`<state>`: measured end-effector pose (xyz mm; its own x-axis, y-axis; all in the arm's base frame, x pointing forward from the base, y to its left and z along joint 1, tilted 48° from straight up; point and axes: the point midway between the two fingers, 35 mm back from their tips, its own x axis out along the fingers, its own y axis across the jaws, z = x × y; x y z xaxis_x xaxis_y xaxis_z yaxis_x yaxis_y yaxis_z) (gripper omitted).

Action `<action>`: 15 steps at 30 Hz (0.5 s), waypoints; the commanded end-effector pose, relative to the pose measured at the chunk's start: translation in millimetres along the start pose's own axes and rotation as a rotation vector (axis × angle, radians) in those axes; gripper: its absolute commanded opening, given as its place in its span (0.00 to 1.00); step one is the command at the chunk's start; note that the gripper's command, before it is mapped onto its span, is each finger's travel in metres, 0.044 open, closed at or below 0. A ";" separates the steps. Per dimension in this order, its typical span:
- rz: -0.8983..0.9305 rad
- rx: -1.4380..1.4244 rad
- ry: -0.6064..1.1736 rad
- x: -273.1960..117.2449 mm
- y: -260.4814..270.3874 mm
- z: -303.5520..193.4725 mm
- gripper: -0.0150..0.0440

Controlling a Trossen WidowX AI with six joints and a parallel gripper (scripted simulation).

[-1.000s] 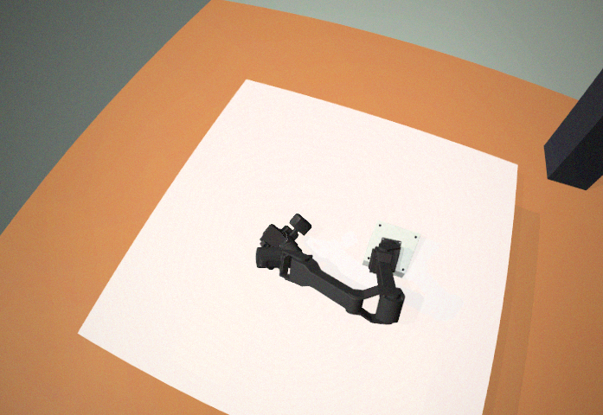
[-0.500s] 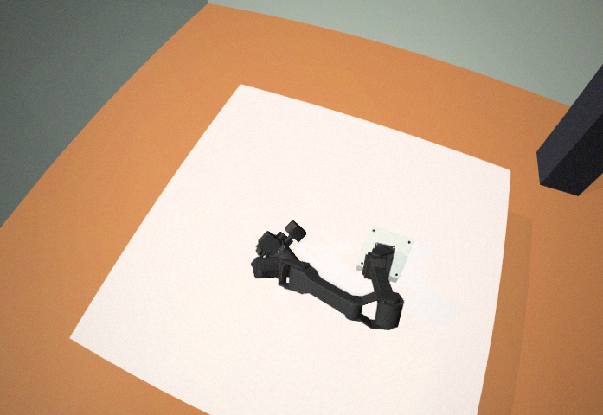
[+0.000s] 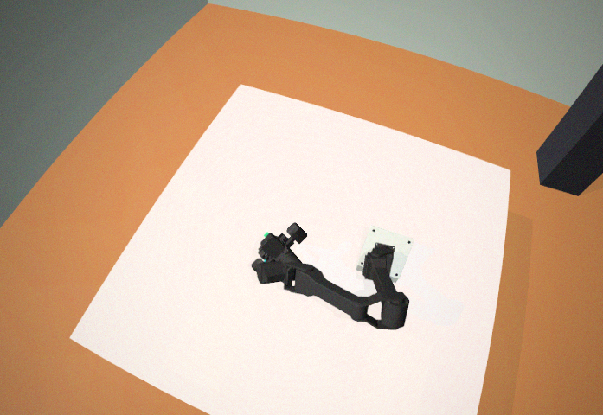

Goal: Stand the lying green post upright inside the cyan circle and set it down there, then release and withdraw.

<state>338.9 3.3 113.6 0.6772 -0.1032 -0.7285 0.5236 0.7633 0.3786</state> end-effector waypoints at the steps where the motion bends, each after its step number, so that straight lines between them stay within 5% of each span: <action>1: 0.004 0.017 -0.029 -1.4 -0.5 -1.2 0.29; 15: 0.028 0.065 -0.118 -7.7 0.9 0.5 0.29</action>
<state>336.3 4.1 120.0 0.7348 -0.1481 -0.6619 0.5301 0.7342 0.4242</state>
